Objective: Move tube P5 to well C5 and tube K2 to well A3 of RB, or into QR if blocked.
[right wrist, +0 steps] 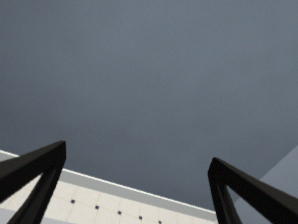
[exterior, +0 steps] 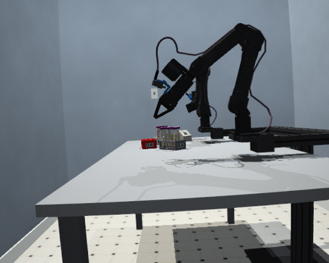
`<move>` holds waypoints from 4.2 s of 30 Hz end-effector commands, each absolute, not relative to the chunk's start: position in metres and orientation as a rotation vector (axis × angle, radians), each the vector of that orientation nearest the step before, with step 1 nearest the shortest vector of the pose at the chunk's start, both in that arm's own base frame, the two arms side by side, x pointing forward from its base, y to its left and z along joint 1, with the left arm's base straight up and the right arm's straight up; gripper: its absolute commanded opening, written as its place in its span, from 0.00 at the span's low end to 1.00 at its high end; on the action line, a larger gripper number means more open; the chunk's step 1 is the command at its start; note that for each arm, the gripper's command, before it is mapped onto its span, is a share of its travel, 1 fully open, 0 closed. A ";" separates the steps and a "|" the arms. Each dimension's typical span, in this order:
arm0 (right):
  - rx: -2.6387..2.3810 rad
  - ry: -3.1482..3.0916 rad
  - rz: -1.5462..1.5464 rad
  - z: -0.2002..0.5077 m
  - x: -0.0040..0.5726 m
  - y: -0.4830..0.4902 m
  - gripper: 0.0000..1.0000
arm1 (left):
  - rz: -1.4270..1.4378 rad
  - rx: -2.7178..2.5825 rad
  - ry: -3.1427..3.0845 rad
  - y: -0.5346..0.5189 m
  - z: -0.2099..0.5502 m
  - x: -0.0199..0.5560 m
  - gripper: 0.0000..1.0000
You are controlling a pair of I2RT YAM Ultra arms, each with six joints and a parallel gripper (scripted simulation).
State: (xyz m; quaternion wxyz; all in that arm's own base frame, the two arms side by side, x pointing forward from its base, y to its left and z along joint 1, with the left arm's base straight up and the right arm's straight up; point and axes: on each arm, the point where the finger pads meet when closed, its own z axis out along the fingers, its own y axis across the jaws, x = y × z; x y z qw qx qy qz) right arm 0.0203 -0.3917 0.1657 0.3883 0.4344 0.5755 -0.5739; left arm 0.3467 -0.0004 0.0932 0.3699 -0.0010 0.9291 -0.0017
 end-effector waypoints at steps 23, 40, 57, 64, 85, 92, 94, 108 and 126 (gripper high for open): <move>1.098 1.448 -1.467 0.171 0.020 -0.393 0.30 | 0.000 -0.005 2.368 0.001 0.098 0.349 0.00; 1.098 1.448 -1.467 0.171 0.020 -0.393 0.30 | 0.057 -0.136 2.308 0.042 0.118 0.358 0.00; 1.098 1.448 -1.467 0.171 0.020 -0.393 0.30 | 0.251 -0.469 2.109 0.163 0.178 0.350 0.00; 1.098 1.448 -1.467 0.171 0.020 -0.393 0.30 | 0.394 -0.652 1.966 0.237 0.218 0.319 0.00; 1.098 1.448 -1.467 0.171 0.020 -0.393 0.30 | 0.812 -1.016 1.567 0.373 0.323 0.166 0.00; 1.098 1.448 -1.467 0.171 0.020 -0.393 0.30 | 0.970 -1.109 1.423 0.395 0.360 0.099 0.00; 1.098 1.448 -1.467 0.171 0.020 -0.393 0.30 | 1.009 -1.129 1.388 0.397 0.369 0.082 0.00; 1.098 1.448 -1.467 0.171 0.020 -0.393 0.30 | 1.175 -1.203 1.242 0.400 0.406 0.012 0.00; 1.098 1.448 -1.467 0.171 0.020 -0.393 0.30 | 1.221 -1.221 1.202 0.398 0.416 -0.007 0.00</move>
